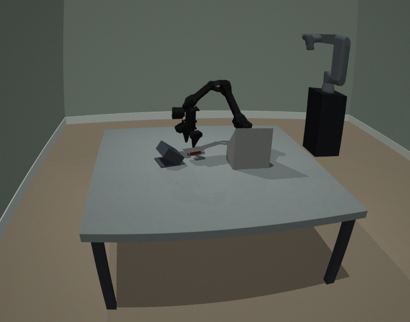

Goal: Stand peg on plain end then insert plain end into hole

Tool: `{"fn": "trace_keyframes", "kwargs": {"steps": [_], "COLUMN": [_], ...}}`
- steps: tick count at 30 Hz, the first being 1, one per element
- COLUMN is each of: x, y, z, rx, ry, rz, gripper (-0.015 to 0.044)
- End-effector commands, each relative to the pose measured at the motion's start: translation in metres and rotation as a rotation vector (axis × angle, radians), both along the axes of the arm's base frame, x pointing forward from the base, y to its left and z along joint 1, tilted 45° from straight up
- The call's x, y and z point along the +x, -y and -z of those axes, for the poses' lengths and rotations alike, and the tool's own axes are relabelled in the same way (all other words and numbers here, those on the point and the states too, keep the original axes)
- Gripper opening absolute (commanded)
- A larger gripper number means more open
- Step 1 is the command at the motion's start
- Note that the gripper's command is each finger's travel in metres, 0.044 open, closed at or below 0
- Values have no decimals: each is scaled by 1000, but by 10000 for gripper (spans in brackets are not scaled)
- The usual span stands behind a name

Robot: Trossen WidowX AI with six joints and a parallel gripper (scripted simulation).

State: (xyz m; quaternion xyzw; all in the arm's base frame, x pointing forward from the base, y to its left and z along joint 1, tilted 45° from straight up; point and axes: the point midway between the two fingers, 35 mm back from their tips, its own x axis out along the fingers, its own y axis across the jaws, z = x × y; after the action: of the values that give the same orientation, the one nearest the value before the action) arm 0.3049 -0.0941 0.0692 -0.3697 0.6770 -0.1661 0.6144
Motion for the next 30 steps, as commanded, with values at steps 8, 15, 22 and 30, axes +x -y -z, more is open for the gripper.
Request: {"fn": "trace_keyframes", "kwargs": {"steps": [8,15,22,30], "x": [1,1,1,0], "y": [13,21,29,39], "z": [13,21,29,37], "rx": [-6,-7,-9,-12], "ry": [-7,-8,-9,-11], "rz": [-4,-6,-7,-8], "gripper": [440,440,440,440]}}
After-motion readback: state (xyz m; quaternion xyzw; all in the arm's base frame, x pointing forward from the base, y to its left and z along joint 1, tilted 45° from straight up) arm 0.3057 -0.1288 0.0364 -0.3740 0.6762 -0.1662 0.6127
